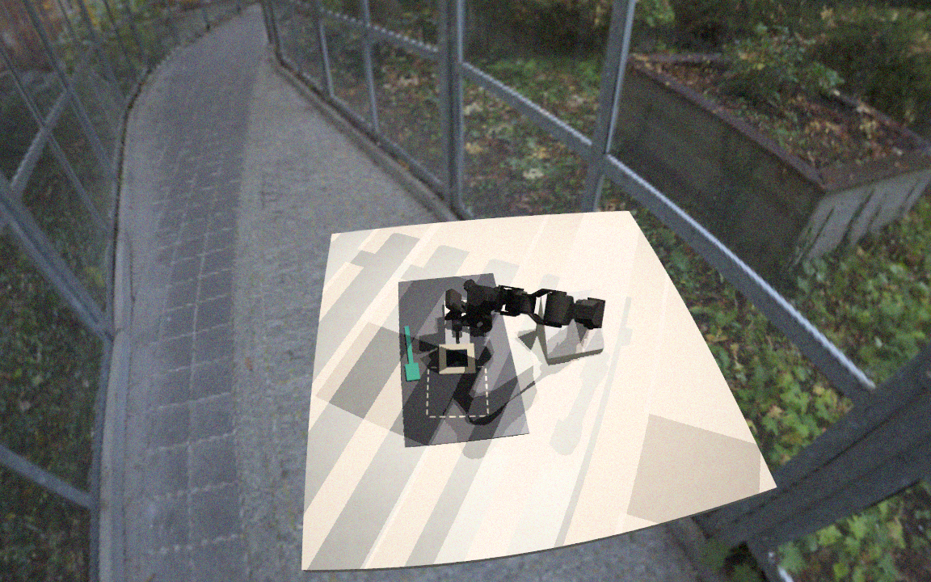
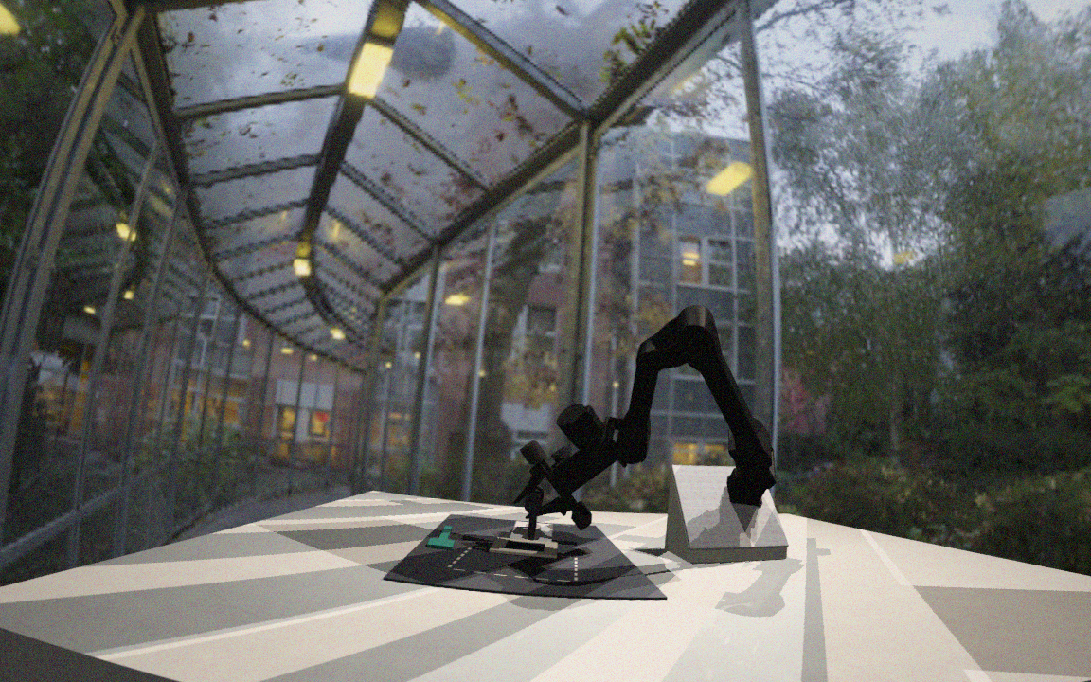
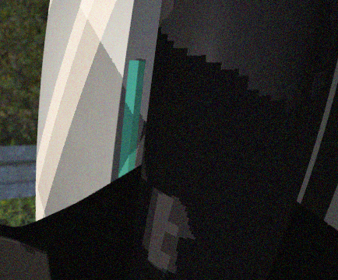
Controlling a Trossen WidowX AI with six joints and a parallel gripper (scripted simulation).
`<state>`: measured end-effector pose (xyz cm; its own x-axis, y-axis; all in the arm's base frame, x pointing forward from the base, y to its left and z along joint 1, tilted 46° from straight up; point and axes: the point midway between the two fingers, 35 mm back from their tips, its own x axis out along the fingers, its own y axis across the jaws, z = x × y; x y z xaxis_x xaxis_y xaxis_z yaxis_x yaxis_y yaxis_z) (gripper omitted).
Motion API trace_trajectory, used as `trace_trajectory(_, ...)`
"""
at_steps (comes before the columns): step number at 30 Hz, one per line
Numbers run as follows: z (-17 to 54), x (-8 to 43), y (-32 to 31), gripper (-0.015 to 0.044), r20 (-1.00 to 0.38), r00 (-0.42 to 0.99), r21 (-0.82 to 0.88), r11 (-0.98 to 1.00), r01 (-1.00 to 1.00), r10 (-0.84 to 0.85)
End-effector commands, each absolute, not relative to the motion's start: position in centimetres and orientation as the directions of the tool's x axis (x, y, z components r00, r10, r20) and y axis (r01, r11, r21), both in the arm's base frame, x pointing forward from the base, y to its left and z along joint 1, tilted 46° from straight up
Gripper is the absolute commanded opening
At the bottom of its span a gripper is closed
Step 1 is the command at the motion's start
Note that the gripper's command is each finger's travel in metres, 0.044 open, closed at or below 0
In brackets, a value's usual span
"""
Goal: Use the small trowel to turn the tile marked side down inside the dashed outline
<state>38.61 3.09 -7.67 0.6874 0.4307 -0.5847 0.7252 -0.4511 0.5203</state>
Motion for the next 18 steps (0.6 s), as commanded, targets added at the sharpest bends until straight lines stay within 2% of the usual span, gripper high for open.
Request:
trace_trajectory(1, -7.4, 38.7, 2.6, 0.0000, -0.569, 0.693, 0.506, -0.476, 0.719, 0.443)
trace_trajectory(18, -2.7, 39.3, 1.1, 0.0000, -0.543, 0.694, 0.474, -0.510, 0.718, 0.473)
